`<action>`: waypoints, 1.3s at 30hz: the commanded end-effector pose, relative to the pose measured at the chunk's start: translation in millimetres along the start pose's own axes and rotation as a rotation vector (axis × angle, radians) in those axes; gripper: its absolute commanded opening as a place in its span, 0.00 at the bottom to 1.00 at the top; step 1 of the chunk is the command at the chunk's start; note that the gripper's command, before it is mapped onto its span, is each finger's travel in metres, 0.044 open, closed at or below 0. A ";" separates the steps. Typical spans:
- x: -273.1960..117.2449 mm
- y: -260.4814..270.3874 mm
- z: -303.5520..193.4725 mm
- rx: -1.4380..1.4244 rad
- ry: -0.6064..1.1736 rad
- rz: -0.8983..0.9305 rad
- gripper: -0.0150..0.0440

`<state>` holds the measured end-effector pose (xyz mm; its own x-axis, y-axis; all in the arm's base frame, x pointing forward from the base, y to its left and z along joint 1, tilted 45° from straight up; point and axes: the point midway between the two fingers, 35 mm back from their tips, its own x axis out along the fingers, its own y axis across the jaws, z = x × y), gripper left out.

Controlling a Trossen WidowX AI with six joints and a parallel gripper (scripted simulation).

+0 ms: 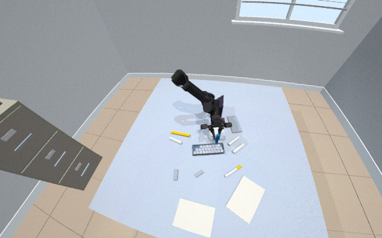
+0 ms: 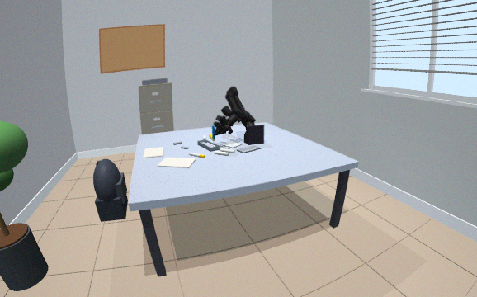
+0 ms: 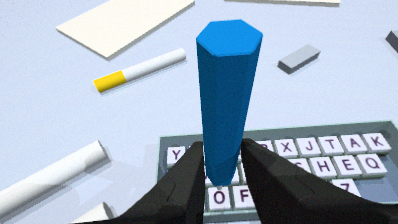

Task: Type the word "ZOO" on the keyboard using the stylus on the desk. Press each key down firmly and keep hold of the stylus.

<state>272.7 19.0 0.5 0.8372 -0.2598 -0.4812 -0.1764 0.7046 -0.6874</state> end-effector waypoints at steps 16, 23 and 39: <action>2.8 0.6 -8.9 -0.007 0.003 0.004 0.39; 4.5 0.6 -12.1 -0.007 0.003 0.004 0.39; 7.5 0.5 -17.8 -0.007 0.003 0.004 0.39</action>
<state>270.5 6.9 -11.4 0.8366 -0.2600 -0.4821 -0.1779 0.7034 -0.6881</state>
